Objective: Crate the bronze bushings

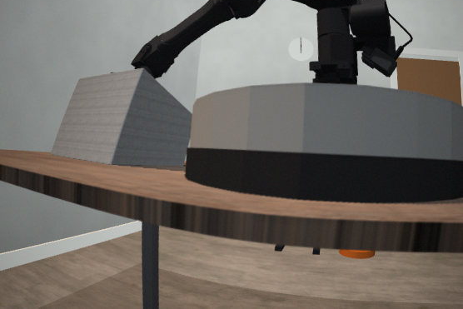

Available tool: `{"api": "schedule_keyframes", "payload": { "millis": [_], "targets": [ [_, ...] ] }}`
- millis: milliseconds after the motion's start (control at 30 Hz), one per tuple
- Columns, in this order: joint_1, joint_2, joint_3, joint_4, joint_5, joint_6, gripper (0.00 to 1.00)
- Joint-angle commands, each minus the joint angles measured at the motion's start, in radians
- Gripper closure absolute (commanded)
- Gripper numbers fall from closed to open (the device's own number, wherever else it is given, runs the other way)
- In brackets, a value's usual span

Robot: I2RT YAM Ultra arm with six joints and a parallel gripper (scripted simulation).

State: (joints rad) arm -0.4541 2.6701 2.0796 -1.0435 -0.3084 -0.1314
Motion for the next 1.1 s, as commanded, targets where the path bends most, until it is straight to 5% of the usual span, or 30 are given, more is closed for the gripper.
{"api": "schedule_keyframes", "payload": {
  "millis": [0,567,600,1067],
  "targets": [
    [-0.003,0.011,0.028,-0.012,-0.005,0.008,1.00],
    [-0.003,0.011,0.028,-0.012,-0.005,0.008,1.00],
    [-0.003,0.011,0.028,-0.012,-0.005,0.008,0.86],
    [-0.003,0.011,0.028,-0.012,-0.005,0.008,0.86]
  ]
}}
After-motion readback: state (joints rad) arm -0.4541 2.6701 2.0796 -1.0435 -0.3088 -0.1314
